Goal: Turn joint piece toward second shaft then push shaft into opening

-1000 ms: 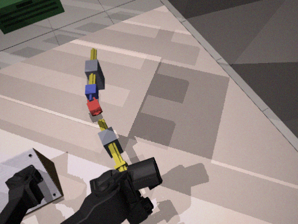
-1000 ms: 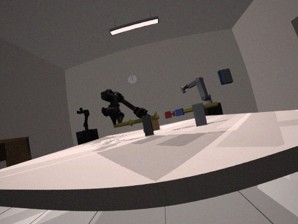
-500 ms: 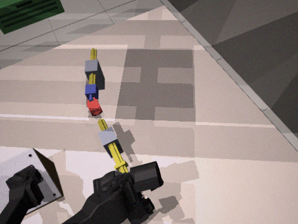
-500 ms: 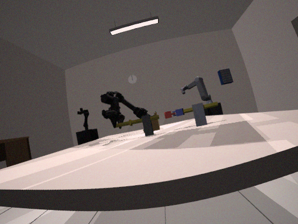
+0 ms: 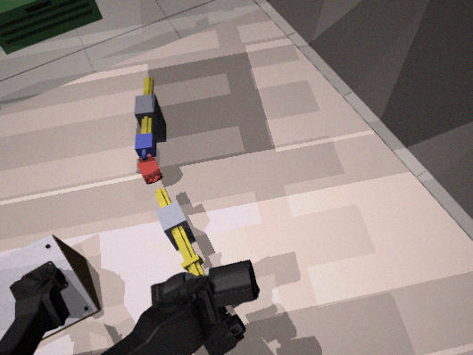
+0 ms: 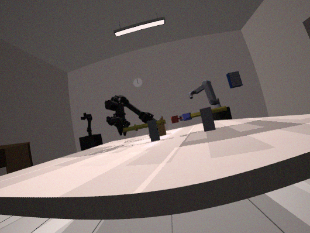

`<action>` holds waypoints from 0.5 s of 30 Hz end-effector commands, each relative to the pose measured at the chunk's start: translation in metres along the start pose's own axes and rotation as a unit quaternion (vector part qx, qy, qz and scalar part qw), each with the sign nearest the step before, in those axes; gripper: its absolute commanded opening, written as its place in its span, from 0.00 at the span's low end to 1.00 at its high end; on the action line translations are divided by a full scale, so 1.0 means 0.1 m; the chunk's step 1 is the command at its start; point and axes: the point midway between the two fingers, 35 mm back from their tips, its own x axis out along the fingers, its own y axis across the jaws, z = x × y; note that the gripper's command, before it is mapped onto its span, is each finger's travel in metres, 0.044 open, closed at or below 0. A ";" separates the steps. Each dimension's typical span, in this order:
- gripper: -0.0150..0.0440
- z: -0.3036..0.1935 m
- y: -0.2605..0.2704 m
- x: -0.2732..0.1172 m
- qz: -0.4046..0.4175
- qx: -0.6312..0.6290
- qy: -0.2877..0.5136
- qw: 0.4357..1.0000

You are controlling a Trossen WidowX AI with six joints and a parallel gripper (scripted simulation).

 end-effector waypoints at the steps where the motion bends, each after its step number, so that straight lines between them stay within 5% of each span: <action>1: 0.56 -0.01 0.00 0.01 0.000 -0.002 0.002 1.000; 4: 0.43 -0.01 0.00 0.01 0.000 -0.002 0.002 1.000; 15: 0.43 -0.01 0.00 0.01 0.000 -0.002 0.002 1.000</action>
